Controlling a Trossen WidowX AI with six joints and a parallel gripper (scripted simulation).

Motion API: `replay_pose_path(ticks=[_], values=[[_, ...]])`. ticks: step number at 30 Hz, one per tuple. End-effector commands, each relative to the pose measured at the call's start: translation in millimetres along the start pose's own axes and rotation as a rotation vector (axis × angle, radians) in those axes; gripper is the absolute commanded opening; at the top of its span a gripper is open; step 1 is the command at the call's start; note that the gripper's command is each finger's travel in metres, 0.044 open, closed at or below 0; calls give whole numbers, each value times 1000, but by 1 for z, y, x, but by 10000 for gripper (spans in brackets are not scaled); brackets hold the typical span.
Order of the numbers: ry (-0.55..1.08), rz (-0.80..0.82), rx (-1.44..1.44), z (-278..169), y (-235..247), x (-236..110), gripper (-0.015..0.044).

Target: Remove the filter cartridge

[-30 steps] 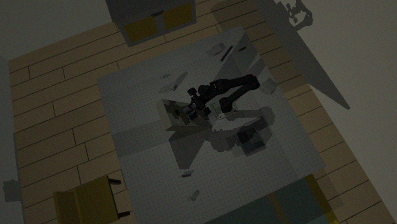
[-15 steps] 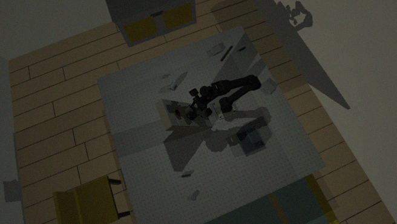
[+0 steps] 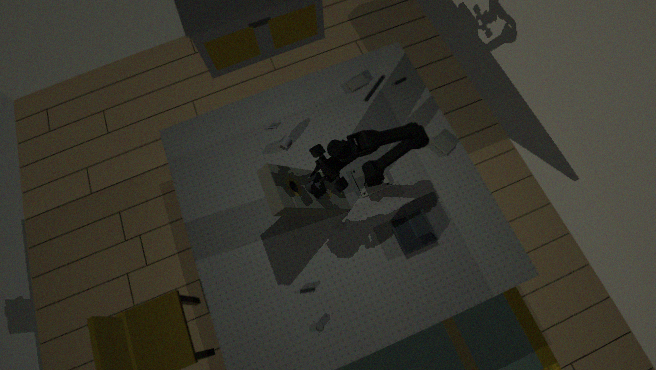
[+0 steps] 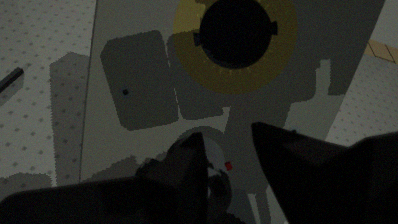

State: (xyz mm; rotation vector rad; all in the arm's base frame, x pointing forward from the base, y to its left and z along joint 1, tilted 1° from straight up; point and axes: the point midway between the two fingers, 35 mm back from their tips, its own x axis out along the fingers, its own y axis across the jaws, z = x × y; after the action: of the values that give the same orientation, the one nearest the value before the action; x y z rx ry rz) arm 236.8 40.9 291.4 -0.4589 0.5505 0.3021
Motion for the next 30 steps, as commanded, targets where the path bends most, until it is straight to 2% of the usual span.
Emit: replay_pose_path(ticks=[1,5,16,20,25,30], values=[[-1,3,-3,30,-13,-3,114],[-2,2,-3,42,-18,-4,114],[-17,-6,-1,95,-43,-50,403],[113,46,132,62,-27,-32,305],[390,95,386,-7,6,-10,305],[428,96,418,-16,11,-8,305]])
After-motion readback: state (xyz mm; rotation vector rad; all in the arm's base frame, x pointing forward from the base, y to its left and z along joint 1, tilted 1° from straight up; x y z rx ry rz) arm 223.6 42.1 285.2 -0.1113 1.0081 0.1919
